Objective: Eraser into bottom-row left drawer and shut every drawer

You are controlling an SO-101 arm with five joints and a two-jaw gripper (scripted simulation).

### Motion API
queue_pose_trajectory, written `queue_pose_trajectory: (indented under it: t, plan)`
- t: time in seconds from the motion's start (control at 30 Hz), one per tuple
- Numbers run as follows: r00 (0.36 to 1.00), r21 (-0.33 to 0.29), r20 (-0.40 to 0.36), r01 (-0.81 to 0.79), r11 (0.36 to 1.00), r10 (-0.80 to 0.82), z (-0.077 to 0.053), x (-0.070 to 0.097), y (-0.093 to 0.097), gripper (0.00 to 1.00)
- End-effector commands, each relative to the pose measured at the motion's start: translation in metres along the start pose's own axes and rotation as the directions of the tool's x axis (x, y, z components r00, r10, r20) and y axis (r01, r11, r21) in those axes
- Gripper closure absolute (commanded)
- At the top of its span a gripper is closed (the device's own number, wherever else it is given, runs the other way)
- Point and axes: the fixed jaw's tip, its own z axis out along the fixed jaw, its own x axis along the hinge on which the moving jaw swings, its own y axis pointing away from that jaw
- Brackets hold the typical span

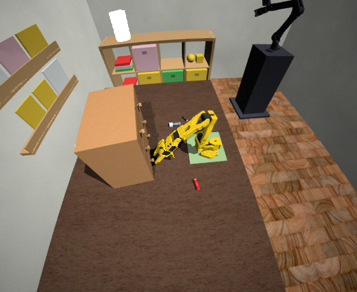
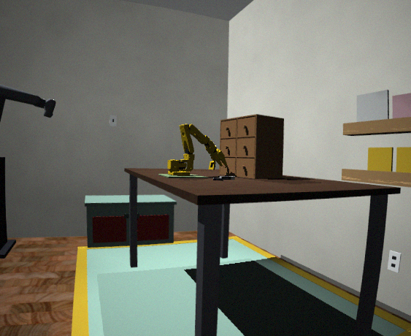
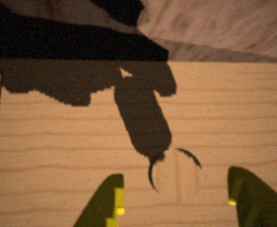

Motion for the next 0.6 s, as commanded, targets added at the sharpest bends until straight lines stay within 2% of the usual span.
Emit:
queue_pose_trajectory:
  t: [0.0, 0.27, 0.33, 0.57]
  plan:
    - [1.0, 0.004, -0.02, 0.006, 1.0, -0.006, 0.0028, 0.0057, -0.0015, 0.79]
    - [1.0, 0.004, -0.02, 0.006, 1.0, -0.006, 0.0028, 0.0057, -0.0015, 0.79]
    - [1.0, 0.004, -0.02, 0.005, 1.0, -0.005, 0.0095, 0.0049, -0.0012, 0.79]
    - [1.0, 0.004, -0.02, 0.005, 1.0, -0.005, 0.0095, 0.0049, -0.0012, 0.79]
